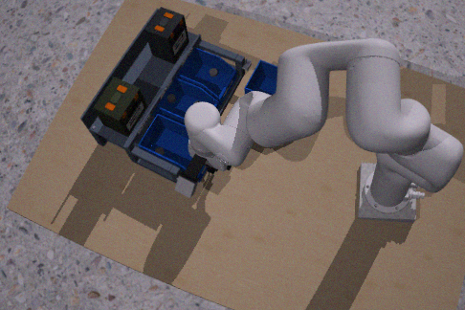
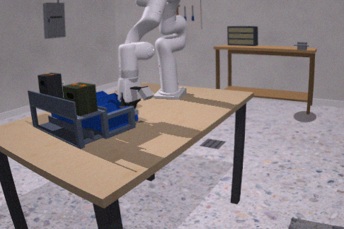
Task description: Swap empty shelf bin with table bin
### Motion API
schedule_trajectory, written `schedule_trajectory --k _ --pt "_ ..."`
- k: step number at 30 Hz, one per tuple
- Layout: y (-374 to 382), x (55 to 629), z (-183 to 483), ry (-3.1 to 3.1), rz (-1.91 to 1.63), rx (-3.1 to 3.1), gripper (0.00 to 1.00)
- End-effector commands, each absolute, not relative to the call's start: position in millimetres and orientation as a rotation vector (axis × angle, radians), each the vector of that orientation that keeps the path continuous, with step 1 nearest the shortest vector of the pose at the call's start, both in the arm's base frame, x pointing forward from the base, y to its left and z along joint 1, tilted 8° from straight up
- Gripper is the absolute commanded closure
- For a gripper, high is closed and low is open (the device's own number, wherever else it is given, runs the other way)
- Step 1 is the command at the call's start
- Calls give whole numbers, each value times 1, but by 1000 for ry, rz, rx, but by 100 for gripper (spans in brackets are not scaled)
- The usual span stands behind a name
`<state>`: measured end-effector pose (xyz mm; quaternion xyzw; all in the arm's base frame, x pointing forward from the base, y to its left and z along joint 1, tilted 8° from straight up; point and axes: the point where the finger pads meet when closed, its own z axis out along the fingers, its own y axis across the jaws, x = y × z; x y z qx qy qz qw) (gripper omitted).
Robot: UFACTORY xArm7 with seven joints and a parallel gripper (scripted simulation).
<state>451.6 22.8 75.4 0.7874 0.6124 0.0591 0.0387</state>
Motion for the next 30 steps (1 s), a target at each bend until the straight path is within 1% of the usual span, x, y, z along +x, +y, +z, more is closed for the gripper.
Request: schedule_trajectory --k 1,30 --pt "22 454 77 1876 186 2413 100" --pt "15 482 81 1876 186 2413 100"
